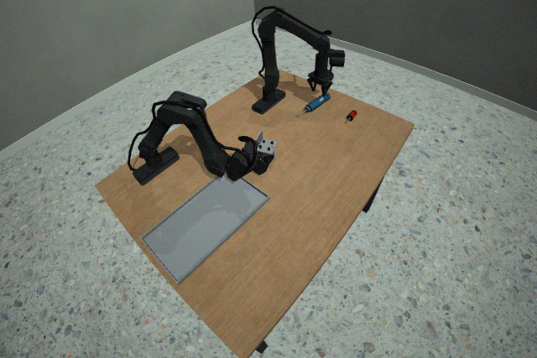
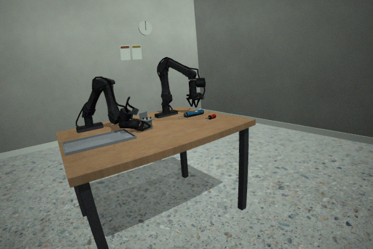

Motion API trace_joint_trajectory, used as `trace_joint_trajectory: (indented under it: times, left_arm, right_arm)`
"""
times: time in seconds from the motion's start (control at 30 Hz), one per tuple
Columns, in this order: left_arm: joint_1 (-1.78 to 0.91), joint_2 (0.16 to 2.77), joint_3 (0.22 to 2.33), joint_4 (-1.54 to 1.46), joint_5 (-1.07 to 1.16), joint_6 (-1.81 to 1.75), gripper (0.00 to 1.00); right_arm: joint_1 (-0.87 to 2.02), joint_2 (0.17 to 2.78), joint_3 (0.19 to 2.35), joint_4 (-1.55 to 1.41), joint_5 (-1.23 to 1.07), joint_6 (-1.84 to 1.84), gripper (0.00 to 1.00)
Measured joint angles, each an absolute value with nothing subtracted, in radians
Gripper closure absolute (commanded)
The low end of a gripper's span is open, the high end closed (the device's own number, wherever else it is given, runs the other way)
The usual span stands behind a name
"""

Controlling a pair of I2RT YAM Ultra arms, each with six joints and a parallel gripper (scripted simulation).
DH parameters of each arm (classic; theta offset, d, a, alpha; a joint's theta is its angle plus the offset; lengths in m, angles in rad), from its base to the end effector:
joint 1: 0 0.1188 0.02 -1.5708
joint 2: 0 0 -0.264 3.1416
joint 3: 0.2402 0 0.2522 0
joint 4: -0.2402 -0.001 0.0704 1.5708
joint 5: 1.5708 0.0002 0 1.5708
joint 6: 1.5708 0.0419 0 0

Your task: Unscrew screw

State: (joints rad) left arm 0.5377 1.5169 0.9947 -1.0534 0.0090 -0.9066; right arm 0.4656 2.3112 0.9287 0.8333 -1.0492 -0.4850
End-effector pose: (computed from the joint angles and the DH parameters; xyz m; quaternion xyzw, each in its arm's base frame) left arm 0.2121 0.1272 0.1999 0.6610 -0.7504 0.0040 0.0032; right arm 0.3234 0.2042 0.0365 -0.5632 0.5593 0.4328 0.4274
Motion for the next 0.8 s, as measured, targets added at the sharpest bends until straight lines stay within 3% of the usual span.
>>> trace_joint_trajectory:
  times: [0.8]
  left_arm:
    - [0.538, 1.528, 0.948, -1.011, 0.004, -0.912, 0.35]
  right_arm:
    - [0.466, 2.311, 0.929, 0.833, -1.049, -0.485, 0.41]
